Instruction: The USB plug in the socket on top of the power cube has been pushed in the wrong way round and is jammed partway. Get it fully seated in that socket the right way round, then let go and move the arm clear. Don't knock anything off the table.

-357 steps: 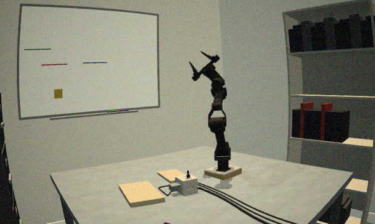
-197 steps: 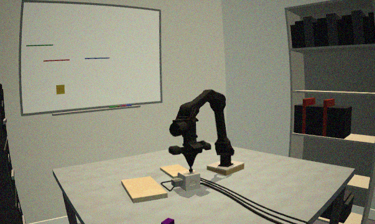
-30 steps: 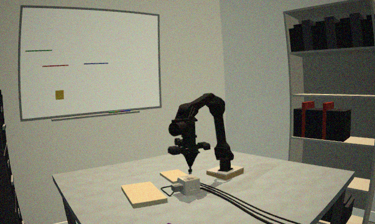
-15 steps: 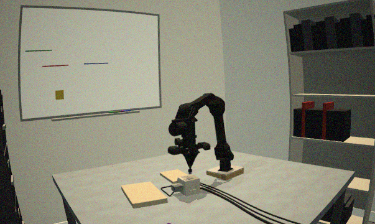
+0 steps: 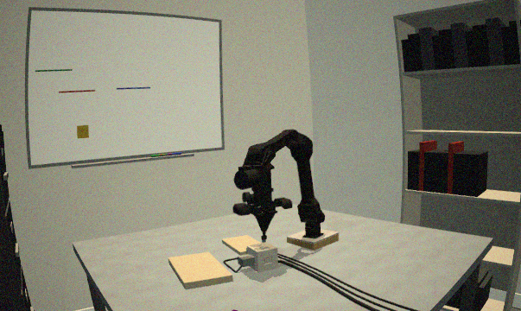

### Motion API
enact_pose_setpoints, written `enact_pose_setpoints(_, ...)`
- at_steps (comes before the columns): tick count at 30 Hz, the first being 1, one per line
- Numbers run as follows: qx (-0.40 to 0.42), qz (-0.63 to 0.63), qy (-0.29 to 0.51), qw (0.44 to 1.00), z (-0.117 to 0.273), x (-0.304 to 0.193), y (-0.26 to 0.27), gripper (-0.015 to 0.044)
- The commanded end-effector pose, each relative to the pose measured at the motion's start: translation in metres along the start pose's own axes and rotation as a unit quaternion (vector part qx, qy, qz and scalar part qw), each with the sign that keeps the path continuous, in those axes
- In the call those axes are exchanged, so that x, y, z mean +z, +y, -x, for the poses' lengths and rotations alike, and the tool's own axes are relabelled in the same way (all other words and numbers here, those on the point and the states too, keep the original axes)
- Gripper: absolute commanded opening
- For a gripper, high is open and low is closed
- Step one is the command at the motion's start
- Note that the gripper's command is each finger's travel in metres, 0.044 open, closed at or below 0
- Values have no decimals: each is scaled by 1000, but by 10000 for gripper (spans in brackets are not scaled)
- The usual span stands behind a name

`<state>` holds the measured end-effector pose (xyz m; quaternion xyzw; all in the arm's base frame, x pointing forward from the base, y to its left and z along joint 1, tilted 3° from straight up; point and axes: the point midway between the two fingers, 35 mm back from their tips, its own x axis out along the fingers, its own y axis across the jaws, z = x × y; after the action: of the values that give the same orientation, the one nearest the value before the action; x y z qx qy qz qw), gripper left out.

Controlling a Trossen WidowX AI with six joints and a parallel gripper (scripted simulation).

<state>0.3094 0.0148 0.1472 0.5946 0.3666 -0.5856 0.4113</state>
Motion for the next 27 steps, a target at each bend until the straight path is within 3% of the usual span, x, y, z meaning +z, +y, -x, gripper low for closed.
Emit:
enact_pose_setpoints(1, -2, 2, 3, 1000, -2, -1, -1, 0)
enact_pose_setpoints(27, -2, 7, 7, 1000, -5, -1, 0, 0)
